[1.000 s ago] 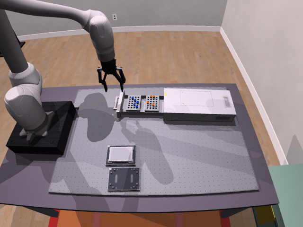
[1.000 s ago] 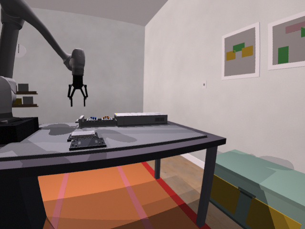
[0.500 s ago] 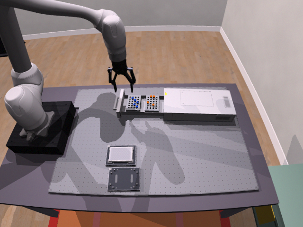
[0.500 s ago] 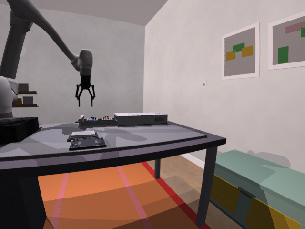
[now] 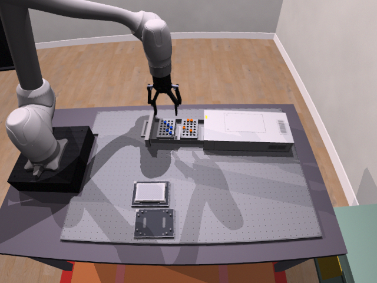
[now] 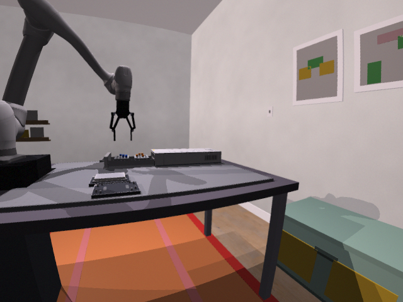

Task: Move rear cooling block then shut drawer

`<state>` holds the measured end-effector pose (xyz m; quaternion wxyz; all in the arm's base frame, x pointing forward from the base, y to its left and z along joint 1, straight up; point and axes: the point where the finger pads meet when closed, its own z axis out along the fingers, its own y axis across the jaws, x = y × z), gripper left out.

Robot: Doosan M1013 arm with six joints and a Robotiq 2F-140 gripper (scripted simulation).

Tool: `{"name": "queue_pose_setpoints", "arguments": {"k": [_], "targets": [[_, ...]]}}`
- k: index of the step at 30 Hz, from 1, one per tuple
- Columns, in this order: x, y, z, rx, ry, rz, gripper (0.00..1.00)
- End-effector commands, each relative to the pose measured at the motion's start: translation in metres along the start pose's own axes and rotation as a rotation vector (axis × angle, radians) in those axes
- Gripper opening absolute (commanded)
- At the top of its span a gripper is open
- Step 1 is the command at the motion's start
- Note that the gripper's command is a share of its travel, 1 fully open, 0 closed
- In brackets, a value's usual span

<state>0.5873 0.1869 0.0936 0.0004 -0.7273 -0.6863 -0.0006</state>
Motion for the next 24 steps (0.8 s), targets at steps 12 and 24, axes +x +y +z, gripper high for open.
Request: {"name": "queue_pose_setpoints", "arguments": {"k": [12,24], "targets": [[0.001,0.055,0.001,-0.001,0.001,0.0,0.66],[0.001,0.095,0.002,-0.001,0.001,0.0,0.66]]}}
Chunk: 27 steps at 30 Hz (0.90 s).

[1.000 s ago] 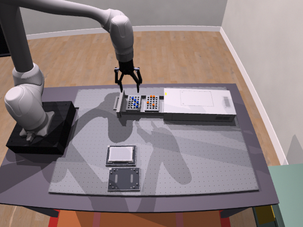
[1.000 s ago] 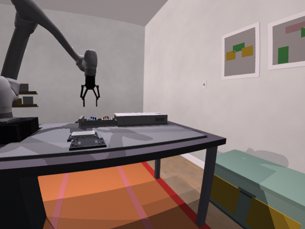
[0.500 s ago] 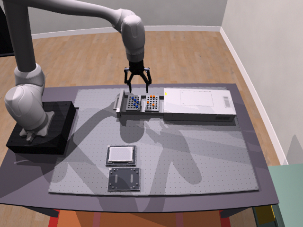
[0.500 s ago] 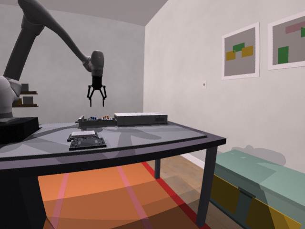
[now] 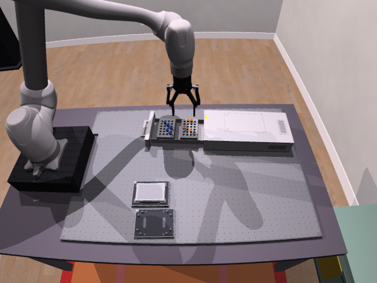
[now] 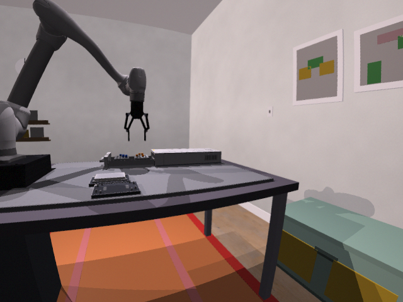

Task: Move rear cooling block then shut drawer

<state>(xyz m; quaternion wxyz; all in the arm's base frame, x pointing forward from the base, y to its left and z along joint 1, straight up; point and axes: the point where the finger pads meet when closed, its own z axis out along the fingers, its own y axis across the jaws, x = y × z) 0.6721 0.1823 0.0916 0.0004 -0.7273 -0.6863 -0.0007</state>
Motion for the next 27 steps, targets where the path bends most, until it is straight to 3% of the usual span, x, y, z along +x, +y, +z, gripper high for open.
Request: {"name": "queue_pose_setpoints", "arguments": {"k": [1,7,27], "targets": [[0.0,0.014,0.0,-0.001,0.001,0.0,0.66],[0.0,0.037,0.0,-0.001,0.001,0.0,0.66],[0.0,0.03,0.003,-0.001,0.001,0.0,0.66]]}}
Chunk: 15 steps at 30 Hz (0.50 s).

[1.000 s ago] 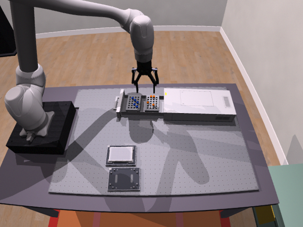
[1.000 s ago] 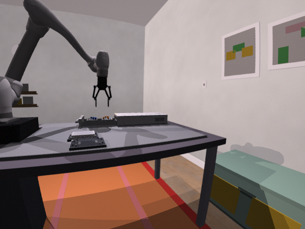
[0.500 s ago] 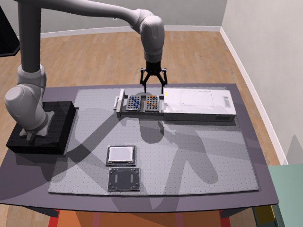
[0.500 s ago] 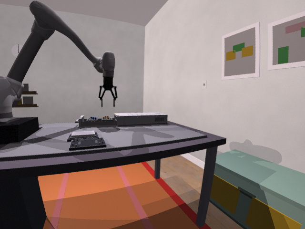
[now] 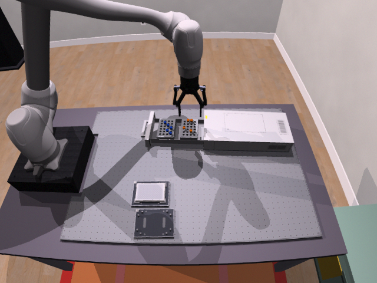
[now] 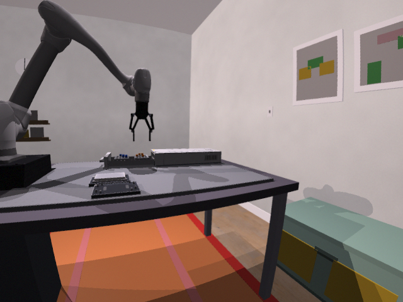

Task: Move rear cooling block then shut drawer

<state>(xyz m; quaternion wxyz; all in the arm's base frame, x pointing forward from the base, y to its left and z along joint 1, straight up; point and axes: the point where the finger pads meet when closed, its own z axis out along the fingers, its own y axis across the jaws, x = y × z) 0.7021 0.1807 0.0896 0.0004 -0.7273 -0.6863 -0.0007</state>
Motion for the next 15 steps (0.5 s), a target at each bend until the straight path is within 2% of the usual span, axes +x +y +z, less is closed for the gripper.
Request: {"name": "queue_pose_setpoints", "arguments": {"k": [1,15], "targets": [[0.0,0.0,0.002,-0.001,0.001,0.0,0.66],[0.0,-0.003,0.019,-0.001,0.001,0.0,0.66]]}}
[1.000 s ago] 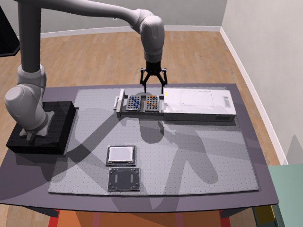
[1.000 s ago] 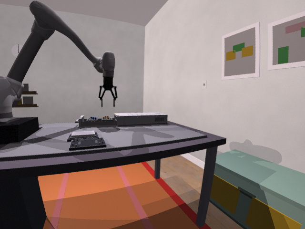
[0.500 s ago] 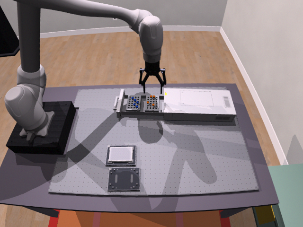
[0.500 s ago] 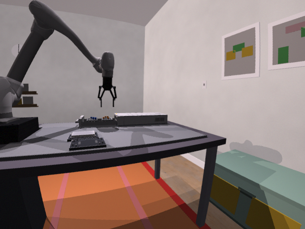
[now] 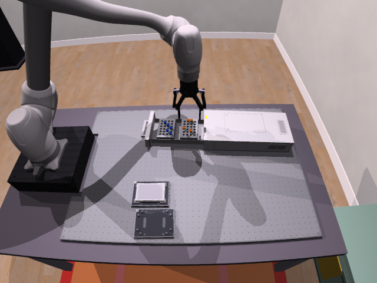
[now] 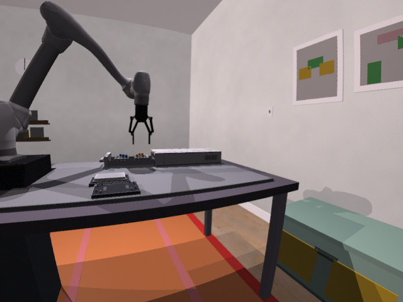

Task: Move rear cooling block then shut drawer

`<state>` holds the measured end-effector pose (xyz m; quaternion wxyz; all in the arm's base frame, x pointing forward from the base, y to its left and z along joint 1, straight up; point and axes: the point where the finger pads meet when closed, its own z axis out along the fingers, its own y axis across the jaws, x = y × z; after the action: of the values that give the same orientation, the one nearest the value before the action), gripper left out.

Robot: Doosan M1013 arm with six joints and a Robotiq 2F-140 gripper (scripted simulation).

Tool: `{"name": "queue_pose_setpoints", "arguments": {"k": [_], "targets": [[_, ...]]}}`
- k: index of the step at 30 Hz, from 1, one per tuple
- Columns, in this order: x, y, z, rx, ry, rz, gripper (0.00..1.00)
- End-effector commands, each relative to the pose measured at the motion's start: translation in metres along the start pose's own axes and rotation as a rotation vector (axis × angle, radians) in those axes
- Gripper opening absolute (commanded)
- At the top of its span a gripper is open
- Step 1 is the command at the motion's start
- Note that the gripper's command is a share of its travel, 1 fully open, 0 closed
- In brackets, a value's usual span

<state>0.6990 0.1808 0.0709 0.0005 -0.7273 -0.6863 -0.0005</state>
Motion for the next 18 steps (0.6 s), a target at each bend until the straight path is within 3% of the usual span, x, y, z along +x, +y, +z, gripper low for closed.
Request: {"name": "queue_pose_setpoints", "arguments": {"k": [1,18], "targets": [[0.0,0.0,0.001,-0.001,0.001,0.0,0.66],[0.0,-0.001,0.021,-0.001,0.001,0.0,0.66]]}}
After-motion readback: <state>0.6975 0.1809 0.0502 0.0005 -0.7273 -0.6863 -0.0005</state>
